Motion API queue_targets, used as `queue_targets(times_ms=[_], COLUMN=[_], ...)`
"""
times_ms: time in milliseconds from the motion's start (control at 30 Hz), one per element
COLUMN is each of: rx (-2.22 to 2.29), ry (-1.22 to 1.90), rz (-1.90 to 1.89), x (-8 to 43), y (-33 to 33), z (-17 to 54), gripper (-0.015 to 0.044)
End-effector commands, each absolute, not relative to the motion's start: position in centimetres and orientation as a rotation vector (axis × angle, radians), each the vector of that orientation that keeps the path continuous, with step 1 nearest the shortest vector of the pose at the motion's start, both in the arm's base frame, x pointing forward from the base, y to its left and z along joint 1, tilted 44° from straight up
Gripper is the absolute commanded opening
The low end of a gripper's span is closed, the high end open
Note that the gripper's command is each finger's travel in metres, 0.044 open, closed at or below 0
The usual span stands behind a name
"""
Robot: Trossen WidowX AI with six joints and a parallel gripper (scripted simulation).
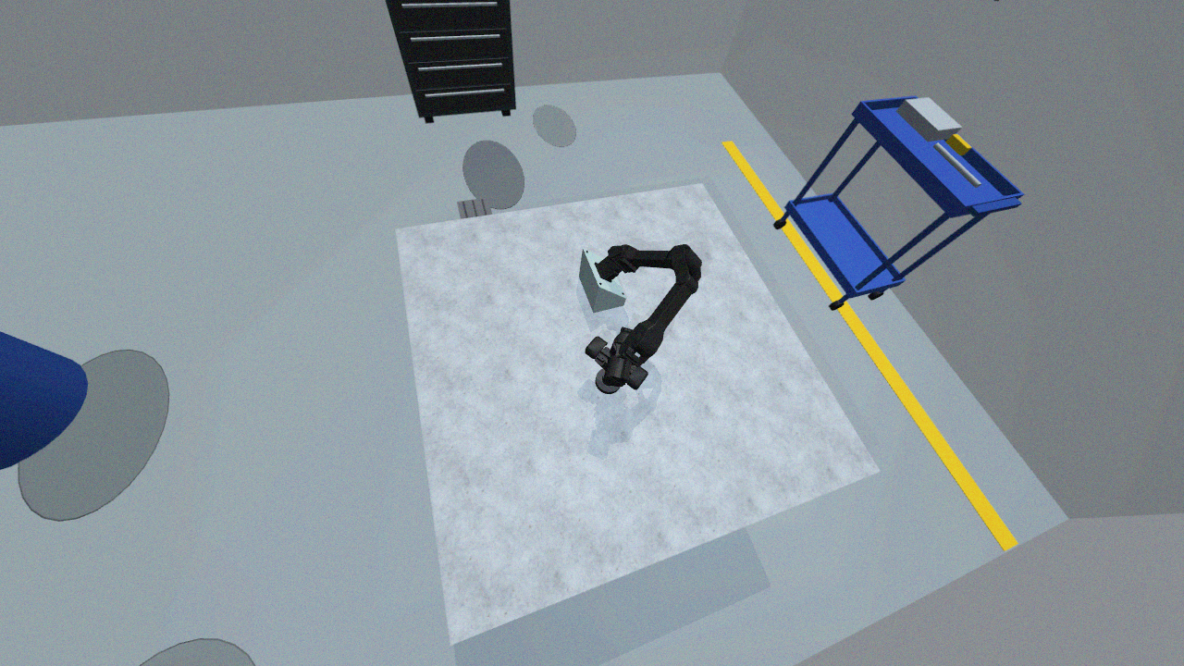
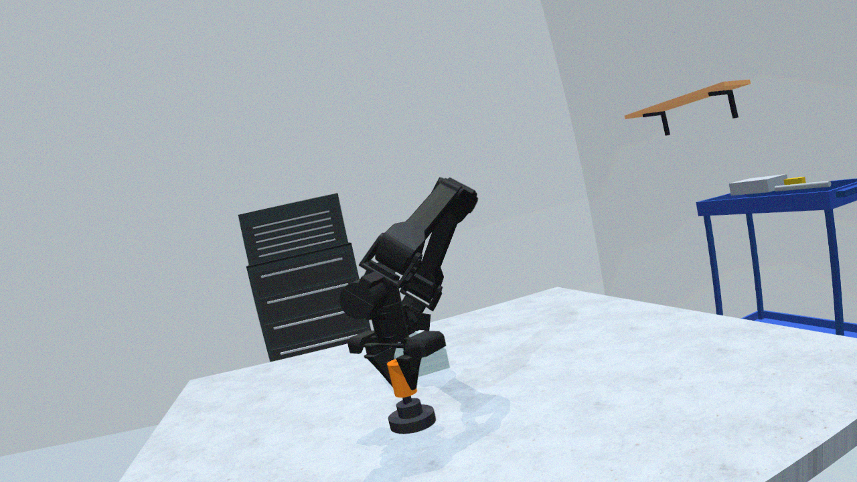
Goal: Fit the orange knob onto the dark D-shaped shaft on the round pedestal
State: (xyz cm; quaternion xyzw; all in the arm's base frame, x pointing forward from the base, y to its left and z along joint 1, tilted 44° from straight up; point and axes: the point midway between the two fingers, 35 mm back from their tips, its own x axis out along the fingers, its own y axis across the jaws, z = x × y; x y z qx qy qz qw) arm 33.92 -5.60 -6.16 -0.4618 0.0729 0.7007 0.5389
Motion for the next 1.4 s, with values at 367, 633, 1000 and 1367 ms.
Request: queue_targets(times_ms=[367,633,1000,1367], rx=[-1.106,-1.106,-1.106,-1.171], ry=[0.168,0.168,0.168,0.097], rz=[1.660,1.660,1.660,1.680], x=[34.19,33.96,34.04,34.25], y=[-5.86,-5.75,-5.51,-5.80], z=[-5.96,-6.11,-6.21,-5.79], gripper=[0.0000,0.0000,0.0000,0.0000])
